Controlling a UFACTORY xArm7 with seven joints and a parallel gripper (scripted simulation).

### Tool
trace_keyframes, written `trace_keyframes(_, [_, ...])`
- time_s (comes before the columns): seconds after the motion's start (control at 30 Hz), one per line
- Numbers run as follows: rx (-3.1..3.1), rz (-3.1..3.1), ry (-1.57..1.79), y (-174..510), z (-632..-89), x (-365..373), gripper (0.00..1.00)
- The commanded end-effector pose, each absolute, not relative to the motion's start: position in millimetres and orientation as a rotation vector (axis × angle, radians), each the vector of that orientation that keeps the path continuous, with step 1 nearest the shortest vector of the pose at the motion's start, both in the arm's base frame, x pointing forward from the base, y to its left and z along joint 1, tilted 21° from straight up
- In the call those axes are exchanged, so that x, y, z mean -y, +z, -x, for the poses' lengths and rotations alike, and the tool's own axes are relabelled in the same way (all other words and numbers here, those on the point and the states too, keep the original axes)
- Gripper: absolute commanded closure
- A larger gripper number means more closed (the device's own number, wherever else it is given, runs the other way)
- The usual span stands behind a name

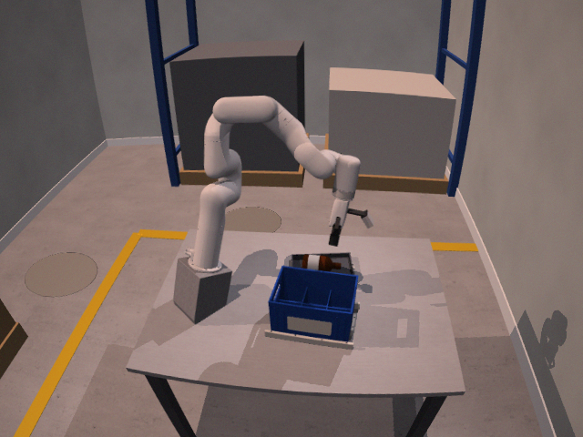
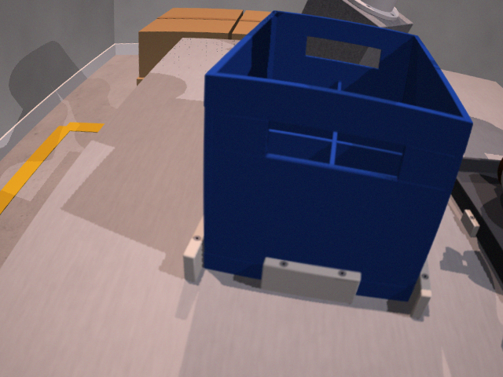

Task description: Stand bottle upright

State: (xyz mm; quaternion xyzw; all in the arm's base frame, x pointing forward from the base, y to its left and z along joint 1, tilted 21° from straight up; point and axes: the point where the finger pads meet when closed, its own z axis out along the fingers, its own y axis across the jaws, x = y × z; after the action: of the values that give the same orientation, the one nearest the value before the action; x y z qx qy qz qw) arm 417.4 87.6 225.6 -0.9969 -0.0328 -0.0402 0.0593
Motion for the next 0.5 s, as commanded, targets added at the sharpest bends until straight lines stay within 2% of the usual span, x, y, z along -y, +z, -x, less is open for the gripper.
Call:
trace_keyframes(0.0, [0.127,2.983,-0.157,219.6,-421.0,-114.2,0.0])
trace_keyframes(0.47, [0.139,2.955,-0.179,214.8,-421.7,-133.3,0.0])
